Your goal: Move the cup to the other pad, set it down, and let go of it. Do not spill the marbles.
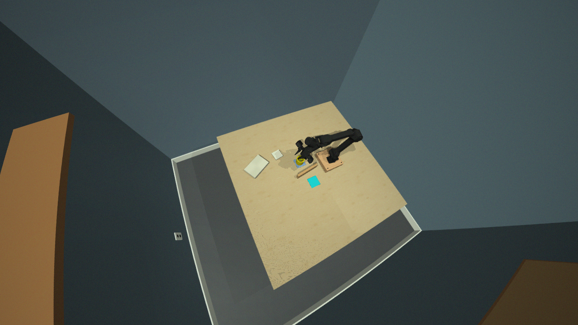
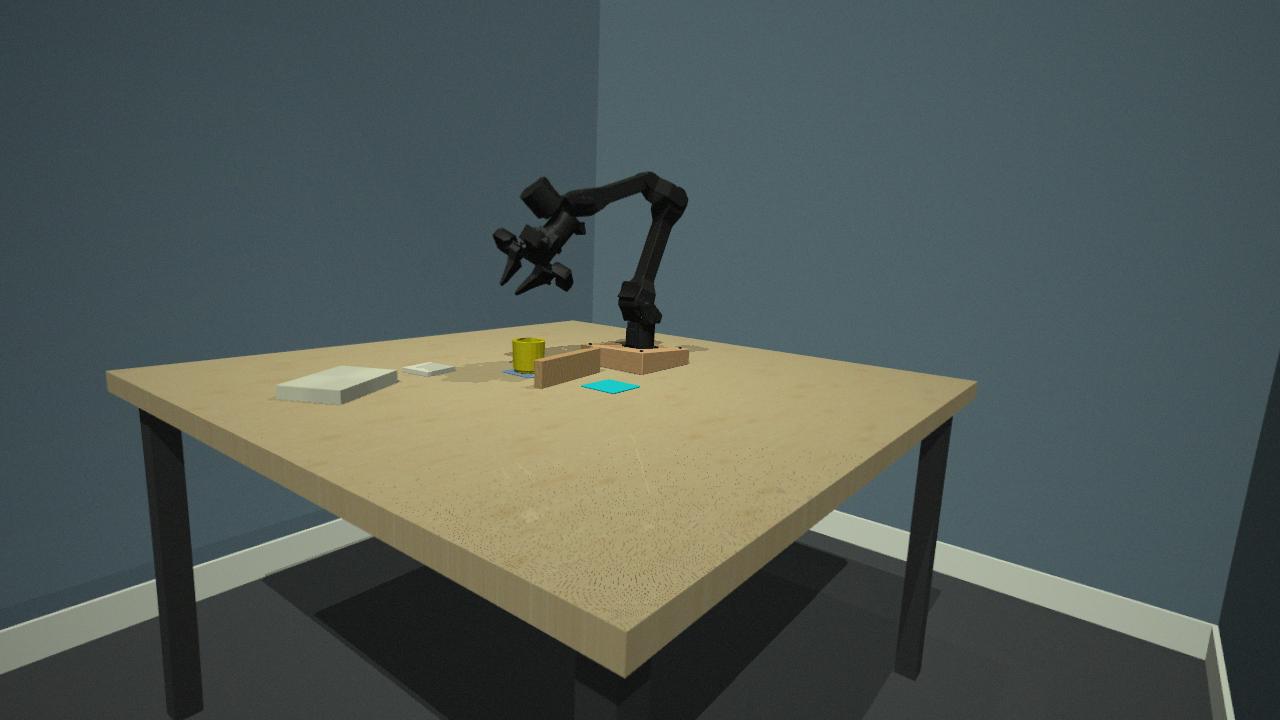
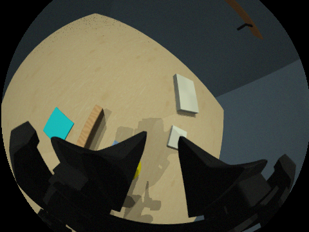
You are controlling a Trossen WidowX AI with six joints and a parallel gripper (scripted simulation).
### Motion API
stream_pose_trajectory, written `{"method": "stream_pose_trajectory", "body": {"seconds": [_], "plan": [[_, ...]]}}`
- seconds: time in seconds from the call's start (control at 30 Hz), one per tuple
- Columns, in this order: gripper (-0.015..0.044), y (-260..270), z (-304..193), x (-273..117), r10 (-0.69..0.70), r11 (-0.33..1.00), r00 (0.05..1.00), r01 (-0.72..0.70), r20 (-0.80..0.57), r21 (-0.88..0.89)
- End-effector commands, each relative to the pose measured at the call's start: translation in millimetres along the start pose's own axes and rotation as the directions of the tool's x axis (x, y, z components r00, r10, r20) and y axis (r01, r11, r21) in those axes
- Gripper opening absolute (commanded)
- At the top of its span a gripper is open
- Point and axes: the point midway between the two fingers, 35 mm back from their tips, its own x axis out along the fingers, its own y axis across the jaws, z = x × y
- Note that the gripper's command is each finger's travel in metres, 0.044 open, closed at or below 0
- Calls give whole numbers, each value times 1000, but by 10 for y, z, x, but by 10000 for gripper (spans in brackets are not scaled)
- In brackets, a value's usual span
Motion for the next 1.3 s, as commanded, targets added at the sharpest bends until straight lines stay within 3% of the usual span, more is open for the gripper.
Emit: {"method": "stream_pose_trajectory", "body": {"seconds": [0.0,0.07,0.13,1.27], "plan": [[167,407,-754,155,347,809,832,-499,-433,-310],[167,510,-859,125,421,708,752,-622,-507,-335],[167,546,-871,121,442,673,725,-657,-528,-340],[167,653,-1028,312,442,673,725,-657,-529,-340]]}}
